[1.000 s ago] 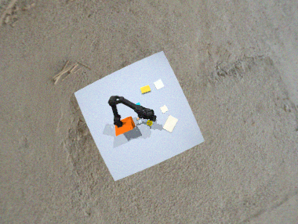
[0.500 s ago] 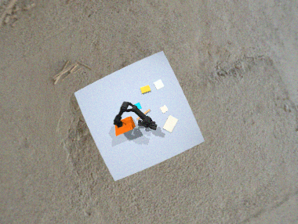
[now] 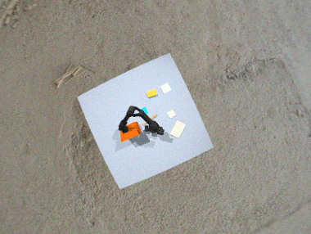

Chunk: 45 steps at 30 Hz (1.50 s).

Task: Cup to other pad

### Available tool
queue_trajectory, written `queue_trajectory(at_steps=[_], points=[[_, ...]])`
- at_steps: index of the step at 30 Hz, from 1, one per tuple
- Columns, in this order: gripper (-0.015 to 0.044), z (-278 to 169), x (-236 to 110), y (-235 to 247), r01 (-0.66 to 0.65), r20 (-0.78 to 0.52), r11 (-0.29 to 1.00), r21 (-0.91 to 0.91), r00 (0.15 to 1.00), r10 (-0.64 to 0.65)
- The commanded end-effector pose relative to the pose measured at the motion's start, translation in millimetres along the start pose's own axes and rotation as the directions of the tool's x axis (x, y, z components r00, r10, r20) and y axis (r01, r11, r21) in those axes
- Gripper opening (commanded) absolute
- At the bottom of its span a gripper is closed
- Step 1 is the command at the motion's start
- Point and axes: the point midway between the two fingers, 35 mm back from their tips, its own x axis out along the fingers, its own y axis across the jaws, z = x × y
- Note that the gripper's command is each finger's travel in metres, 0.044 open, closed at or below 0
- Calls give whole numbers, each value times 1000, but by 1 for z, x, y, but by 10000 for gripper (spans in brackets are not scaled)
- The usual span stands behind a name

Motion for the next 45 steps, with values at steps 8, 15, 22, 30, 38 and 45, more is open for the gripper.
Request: queue_trajectory(at_steps=[8,15,22,30,38,45], points=[[167,0,18,1,-2,4,1000,6,1000,2],[167,0,30,1,-3,5,1000,6,1000,3],[167,0,41,2,-4,6,1000,6,1000,4],[160,1,46,2,-4,3,1000,0,1000,4],[107,1,46,2,-4,3,1000,0,1000,4],[60,1,46,2,-4,3,1000,0,1000,4]])
